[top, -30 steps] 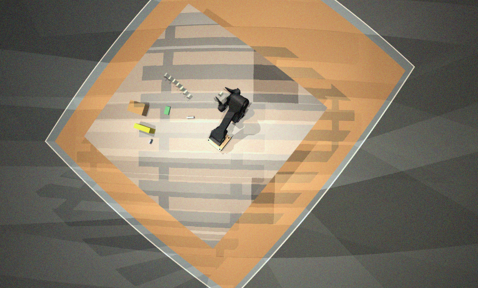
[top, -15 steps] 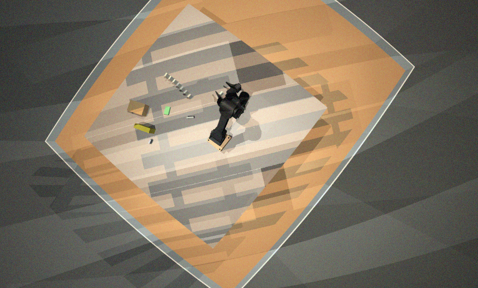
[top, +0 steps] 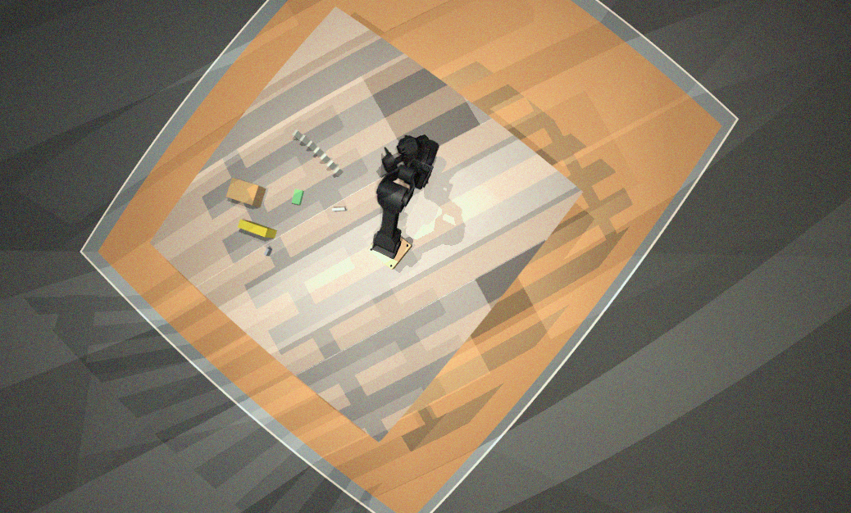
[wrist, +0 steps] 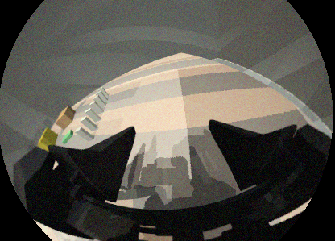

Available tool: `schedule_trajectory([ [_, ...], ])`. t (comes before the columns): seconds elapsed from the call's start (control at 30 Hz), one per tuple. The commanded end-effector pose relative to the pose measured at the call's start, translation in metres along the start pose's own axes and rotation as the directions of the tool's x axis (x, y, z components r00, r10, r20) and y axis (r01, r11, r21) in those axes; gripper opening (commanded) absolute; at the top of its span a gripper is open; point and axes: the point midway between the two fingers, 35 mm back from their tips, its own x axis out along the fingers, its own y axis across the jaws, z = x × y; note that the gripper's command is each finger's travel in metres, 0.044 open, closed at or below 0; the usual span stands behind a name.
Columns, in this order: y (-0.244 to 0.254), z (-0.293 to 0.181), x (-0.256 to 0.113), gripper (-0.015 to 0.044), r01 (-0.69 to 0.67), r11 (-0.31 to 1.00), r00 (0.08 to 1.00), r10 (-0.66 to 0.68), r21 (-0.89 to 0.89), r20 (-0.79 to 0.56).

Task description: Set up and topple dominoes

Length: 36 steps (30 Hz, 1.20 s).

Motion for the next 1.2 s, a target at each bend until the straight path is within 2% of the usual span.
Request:
schedule_trajectory([
  [0.0,0.005,0.024,0.017,0.0440,0.094,0.989,0.885,-0.135,-0.113,-0.446],
  [0.23,0.022,0.027,0.003,0.0440,0.061,0.984,0.773,-0.151,-0.166,-0.617],
  [0.53,0.049,0.036,-0.031,0.0440,-0.036,0.969,0.574,-0.180,-0.245,-0.799],
  [0.83,0.066,0.036,-0.057,0.0440,-0.109,0.965,0.445,-0.167,-0.239,-0.880],
  [1.17,0.067,0.036,-0.059,0.0440,-0.115,0.964,0.435,-0.167,-0.238,-0.885],
])
